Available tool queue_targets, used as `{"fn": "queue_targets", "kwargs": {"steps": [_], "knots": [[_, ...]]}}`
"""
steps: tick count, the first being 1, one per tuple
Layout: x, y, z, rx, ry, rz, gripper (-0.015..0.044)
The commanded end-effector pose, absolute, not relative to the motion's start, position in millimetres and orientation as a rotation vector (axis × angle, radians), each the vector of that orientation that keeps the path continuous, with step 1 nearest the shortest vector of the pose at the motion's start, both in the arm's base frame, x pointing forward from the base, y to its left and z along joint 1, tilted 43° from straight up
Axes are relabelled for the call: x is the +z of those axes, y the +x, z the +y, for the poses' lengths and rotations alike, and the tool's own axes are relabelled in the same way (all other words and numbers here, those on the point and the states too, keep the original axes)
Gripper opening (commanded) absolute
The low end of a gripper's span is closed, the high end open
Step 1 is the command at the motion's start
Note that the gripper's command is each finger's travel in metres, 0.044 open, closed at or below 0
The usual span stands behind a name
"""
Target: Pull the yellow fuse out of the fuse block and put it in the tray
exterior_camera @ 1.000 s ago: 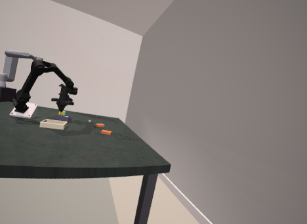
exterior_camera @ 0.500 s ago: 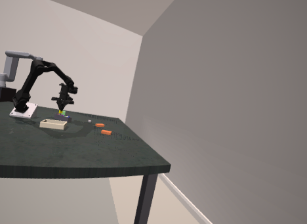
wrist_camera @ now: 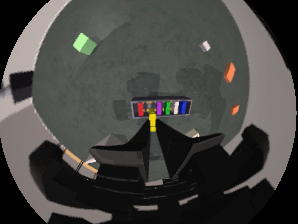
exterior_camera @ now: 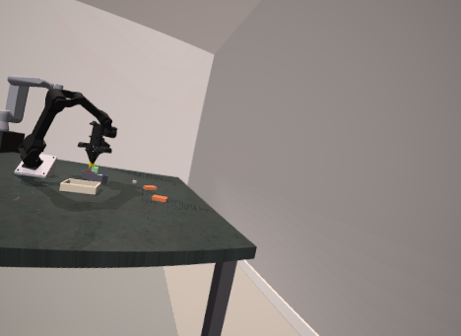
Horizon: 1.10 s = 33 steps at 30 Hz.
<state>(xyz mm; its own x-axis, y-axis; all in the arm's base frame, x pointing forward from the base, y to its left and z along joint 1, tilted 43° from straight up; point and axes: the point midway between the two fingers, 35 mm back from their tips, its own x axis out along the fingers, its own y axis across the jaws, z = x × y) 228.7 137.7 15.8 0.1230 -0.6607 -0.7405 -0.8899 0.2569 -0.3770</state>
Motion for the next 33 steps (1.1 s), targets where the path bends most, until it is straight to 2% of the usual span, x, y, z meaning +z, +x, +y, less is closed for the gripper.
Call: {"fn": "queue_targets", "kwargs": {"steps": [1,12,33], "knots": [[20.5,228.7,141.9,0.312,-1.461,1.598,0.0],[55.4,255.8,112.9,0.337,-1.45,1.591,0.0],[157.2,284.5,0.3,0.317,-1.462,1.591,0.0]]}}
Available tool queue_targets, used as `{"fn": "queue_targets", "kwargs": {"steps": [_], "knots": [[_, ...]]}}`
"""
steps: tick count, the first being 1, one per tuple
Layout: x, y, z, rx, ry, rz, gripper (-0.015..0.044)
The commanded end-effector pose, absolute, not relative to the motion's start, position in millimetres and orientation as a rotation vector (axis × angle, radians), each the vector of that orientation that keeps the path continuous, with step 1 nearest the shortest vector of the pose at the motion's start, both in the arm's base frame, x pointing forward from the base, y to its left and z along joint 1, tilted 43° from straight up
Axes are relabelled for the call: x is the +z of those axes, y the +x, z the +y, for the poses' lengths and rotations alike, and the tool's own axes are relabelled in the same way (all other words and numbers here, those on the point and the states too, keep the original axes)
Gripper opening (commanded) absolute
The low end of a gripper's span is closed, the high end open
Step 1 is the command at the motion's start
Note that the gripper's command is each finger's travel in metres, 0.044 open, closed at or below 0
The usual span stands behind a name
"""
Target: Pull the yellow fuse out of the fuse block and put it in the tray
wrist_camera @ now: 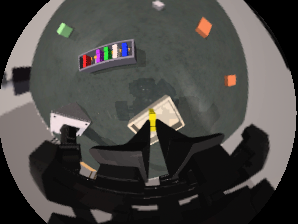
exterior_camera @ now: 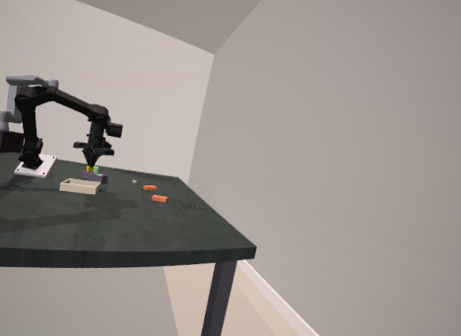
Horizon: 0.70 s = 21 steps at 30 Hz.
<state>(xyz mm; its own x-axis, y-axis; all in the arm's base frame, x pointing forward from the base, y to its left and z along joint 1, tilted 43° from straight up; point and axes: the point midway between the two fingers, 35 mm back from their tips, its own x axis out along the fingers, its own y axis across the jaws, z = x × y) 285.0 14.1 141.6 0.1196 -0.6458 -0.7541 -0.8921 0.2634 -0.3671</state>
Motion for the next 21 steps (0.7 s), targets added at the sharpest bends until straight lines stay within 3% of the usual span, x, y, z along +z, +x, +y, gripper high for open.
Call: {"fn": "queue_targets", "kwargs": {"steps": [1,21], "knots": [[162.1,283.7,-5.6,0.314,-1.464,1.592,0.0],[165.5,282.7,-38.1,0.299,-1.471,1.6,0.0]]}}
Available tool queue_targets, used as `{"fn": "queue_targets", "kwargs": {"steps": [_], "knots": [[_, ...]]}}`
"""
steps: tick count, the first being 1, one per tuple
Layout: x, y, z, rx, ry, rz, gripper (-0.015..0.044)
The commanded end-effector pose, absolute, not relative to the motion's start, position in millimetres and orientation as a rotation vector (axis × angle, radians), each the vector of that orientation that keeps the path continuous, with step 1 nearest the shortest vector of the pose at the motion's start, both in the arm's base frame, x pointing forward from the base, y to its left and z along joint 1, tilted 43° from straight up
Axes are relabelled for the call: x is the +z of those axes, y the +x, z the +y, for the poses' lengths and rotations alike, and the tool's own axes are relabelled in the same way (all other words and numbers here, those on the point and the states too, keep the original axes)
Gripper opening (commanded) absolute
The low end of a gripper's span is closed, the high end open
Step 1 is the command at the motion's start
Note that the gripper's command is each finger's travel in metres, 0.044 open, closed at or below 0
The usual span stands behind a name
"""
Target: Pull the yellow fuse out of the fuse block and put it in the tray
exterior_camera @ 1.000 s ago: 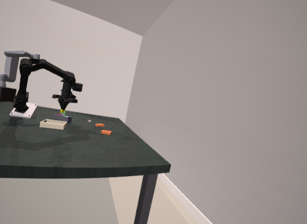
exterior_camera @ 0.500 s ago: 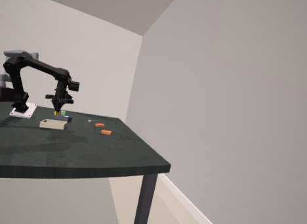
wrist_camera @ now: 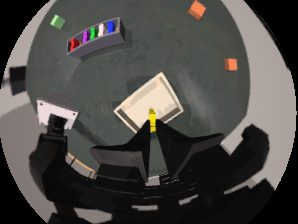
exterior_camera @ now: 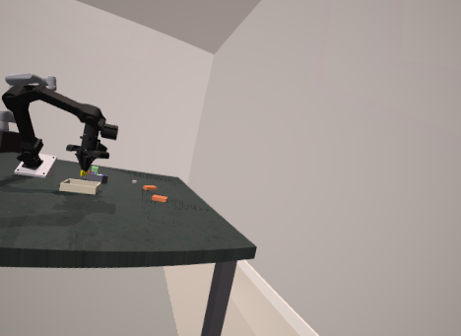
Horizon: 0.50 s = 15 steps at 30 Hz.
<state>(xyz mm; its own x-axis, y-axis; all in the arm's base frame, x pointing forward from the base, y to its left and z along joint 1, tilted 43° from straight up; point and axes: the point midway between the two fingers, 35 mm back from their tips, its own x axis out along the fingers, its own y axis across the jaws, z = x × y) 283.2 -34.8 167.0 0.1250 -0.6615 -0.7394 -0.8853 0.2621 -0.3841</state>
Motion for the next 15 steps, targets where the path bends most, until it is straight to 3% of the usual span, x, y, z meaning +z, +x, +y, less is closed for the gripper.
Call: {"fn": "queue_targets", "kwargs": {"steps": [1,14,15], "knots": [[164.3,282.9,-39.2,0.299,-1.471,1.6,0.0],[150.2,284.7,-52.6,0.297,-1.472,1.6,0.0],[151.1,285.5,-49.9,0.3,-1.467,1.603,0.0026]]}}
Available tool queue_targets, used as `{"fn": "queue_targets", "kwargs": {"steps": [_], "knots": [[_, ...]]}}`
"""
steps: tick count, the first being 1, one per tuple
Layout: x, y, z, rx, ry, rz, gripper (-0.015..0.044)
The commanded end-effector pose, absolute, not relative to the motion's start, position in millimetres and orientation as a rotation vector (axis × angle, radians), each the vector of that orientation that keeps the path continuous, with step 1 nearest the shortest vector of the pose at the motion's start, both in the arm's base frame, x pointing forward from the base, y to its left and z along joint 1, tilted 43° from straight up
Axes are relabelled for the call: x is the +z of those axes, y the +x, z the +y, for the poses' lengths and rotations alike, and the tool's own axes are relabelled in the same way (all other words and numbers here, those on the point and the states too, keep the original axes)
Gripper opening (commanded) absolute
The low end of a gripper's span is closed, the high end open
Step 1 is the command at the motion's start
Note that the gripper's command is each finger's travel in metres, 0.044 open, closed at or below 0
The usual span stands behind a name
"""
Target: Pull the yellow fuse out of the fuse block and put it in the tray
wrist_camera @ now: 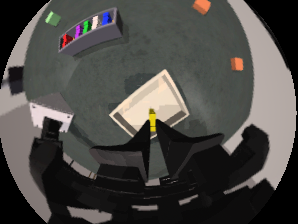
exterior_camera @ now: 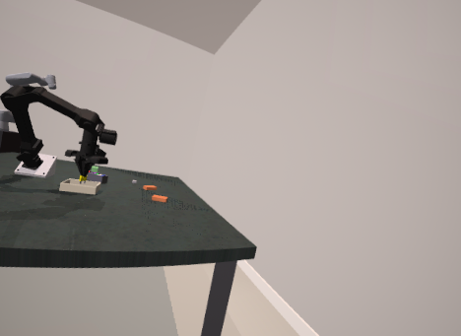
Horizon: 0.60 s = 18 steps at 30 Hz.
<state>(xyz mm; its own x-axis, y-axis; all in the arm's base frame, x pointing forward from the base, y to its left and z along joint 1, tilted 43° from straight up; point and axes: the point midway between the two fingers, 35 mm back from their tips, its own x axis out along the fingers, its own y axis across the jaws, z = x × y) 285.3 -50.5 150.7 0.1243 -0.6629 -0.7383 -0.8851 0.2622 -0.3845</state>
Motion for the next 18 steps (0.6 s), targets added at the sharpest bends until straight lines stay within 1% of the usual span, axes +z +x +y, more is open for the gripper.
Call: {"fn": "queue_targets", "kwargs": {"steps": [1,11,12,16,18], "knots": [[151.1,285.5,-49.9,0.3,-1.467,1.603,0.0053],[151.1,285.5,-49.9,0.3,-1.467,1.603,0.0315],[152.6,285.3,-48.6,0.3,-1.468,1.602,0.033],[177.4,280.1,-27.4,0.299,-1.471,1.6,0.033],[179.0,279.6,-26.1,0.299,-1.471,1.6,0.033]]}}
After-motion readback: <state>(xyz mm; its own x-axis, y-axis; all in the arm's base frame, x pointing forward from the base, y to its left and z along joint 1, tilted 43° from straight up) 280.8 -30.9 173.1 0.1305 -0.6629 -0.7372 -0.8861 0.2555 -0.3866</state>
